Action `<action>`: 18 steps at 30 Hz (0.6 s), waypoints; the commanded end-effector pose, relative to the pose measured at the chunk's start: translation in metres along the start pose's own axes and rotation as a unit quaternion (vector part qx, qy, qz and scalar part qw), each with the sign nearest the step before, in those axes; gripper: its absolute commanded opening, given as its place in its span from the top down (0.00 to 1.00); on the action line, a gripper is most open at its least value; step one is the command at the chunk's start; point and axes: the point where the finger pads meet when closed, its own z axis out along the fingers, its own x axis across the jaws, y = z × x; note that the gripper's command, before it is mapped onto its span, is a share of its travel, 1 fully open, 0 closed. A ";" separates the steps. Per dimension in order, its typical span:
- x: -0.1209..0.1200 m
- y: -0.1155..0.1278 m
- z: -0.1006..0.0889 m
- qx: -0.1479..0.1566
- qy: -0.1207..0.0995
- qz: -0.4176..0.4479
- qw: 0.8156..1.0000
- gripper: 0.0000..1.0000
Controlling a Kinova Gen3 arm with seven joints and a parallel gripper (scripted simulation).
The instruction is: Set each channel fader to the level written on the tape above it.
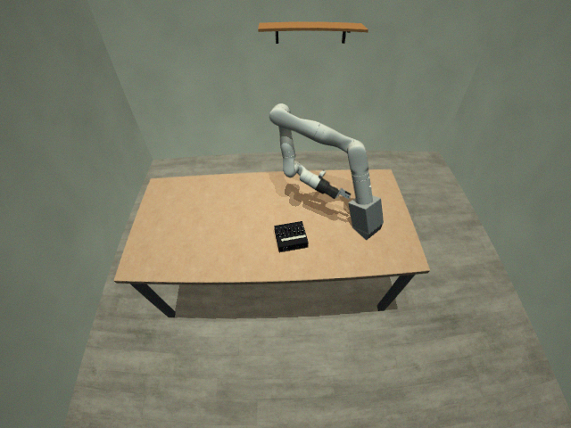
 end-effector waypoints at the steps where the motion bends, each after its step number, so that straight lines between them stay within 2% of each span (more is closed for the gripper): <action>1: -0.008 0.012 -0.010 -0.007 -0.077 -0.051 0.996 0.00; 4: -0.023 0.031 -0.028 -0.015 -0.163 -0.110 0.980 0.00; 7: -0.030 0.056 -0.052 -0.027 -0.252 -0.175 0.952 0.00; 8: -0.030 0.056 -0.052 -0.027 -0.252 -0.175 0.952 0.00; 10: -0.028 0.076 -0.072 -0.037 -0.308 -0.220 0.925 0.00; 12: -0.028 0.076 -0.072 -0.037 -0.308 -0.220 0.925 0.00; 15: -0.013 0.108 -0.102 -0.054 -0.386 -0.286 0.875 0.00; 16: -0.013 0.108 -0.102 -0.054 -0.386 -0.286 0.875 0.00; 18: 0.003 0.128 -0.122 -0.065 -0.431 -0.328 0.838 0.00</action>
